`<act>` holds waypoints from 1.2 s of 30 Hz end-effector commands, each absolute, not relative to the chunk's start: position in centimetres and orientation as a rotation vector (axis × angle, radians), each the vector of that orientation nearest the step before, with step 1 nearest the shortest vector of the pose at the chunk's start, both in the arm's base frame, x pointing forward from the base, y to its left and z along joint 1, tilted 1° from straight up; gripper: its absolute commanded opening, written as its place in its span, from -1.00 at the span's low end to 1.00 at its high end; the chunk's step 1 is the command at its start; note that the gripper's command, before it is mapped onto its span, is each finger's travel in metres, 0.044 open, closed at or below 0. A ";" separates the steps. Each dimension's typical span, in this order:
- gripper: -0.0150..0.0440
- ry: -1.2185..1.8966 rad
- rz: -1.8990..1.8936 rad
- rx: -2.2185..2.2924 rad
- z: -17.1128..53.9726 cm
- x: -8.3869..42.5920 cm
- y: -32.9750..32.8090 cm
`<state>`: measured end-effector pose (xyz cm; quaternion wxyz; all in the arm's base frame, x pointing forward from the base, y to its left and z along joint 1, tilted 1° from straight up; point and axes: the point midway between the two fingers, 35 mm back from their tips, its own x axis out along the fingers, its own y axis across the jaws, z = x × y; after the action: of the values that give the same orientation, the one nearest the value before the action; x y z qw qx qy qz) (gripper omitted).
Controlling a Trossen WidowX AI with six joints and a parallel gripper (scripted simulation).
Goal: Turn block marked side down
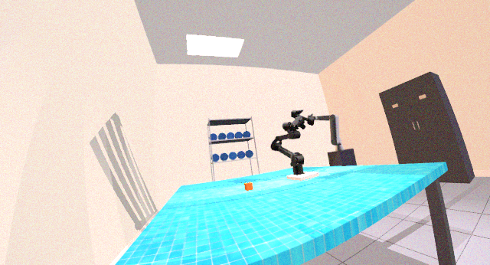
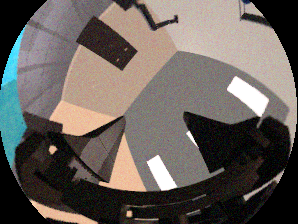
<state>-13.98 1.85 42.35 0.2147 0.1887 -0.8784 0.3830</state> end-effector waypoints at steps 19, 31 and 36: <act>1.00 -1.571 1.654 -0.034 45.2 -9.0 21.6; 1.00 -0.764 1.644 -0.324 40.8 4.1 33.4; 1.00 -0.444 1.542 -0.377 37.8 11.0 35.3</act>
<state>5.24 33.91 39.97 0.6171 -0.1474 -0.3049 0.7103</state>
